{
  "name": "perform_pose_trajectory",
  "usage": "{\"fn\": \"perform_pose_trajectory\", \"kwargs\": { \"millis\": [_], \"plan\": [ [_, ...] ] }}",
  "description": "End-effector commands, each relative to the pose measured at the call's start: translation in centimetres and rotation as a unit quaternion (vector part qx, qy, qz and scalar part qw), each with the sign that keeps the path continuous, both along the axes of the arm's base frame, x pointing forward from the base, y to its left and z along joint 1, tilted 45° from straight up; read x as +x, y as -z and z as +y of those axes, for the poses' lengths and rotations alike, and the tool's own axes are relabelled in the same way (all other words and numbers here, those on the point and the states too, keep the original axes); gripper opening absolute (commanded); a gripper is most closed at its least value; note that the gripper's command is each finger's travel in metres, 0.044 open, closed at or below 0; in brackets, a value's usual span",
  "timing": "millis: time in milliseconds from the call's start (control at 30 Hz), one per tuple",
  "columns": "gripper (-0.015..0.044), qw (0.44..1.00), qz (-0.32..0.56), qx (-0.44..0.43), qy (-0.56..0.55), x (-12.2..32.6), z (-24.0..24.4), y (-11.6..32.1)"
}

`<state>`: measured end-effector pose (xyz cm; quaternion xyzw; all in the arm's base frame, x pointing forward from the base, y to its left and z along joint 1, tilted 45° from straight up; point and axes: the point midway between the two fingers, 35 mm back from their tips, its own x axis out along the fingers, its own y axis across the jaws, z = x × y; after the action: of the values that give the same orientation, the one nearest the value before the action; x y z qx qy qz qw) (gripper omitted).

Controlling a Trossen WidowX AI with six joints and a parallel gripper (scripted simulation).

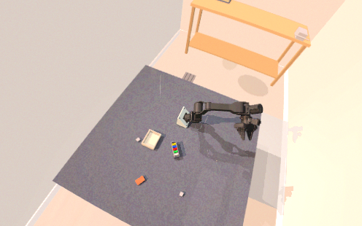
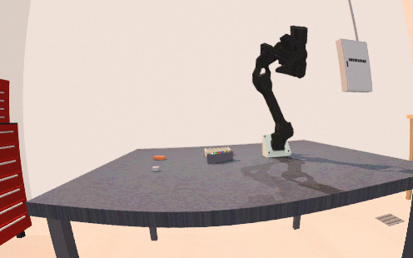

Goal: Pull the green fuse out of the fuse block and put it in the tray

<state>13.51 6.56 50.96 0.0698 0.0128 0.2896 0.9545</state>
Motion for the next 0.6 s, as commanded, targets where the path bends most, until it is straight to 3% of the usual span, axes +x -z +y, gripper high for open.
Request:
{"fn": "perform_pose_trajectory", "kwargs": {
  "millis": [0, 200, 367, 567],
  "plan": [
    [0.0374, 1.0, -0.002, -0.002, 0.0, -0.1, 0.1, 0.0],
    [0.0216, 0.996, -0.034, -0.077, 0.012, -1.8, 5.5, 1.2],
    [0.0085, 0.988, -0.017, -0.15, 0.027, -0.4, 10.1, 4.2],
    [0.0074, 0.971, 0.054, -0.228, 0.045, 3.7, 13.8, 9.6]
  ]
}}
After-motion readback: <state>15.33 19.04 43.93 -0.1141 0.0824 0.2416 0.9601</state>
